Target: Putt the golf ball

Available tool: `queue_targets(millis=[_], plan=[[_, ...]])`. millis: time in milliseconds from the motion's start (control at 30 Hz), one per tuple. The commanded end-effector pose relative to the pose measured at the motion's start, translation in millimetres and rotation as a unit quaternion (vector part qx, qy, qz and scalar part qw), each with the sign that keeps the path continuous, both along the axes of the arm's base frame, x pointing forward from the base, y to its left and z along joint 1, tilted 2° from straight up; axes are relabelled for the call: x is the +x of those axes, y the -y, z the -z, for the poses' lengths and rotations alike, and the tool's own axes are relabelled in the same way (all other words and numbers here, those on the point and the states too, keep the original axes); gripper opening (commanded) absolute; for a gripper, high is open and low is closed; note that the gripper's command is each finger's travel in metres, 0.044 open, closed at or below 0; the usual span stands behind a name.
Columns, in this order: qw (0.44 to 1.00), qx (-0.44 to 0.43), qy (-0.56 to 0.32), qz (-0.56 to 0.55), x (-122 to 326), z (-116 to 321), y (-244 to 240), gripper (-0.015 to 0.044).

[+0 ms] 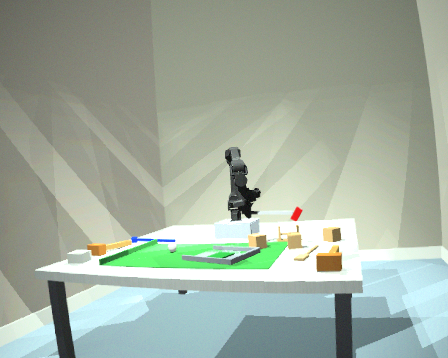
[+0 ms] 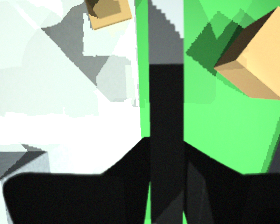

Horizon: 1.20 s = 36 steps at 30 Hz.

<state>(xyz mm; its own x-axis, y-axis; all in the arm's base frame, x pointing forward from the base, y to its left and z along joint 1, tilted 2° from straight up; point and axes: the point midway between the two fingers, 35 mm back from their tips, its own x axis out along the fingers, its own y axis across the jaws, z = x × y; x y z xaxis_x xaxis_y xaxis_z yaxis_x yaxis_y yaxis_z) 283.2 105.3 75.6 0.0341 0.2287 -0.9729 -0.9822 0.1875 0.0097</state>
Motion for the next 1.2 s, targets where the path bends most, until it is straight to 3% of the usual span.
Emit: queue_targets(millis=[0, 567, 1167], plan=[[0.999, -0.004, 0.002, 0.047, 6.7, -2.3, 18.6, 0.0000], [0.959, -0.028, -0.022, 0.282, 18.0, -7.4, 111.3, 0.0000], [0.845, -0.048, -0.056, 0.530, -4.3, -13.0, 211.6, 0.0000]])
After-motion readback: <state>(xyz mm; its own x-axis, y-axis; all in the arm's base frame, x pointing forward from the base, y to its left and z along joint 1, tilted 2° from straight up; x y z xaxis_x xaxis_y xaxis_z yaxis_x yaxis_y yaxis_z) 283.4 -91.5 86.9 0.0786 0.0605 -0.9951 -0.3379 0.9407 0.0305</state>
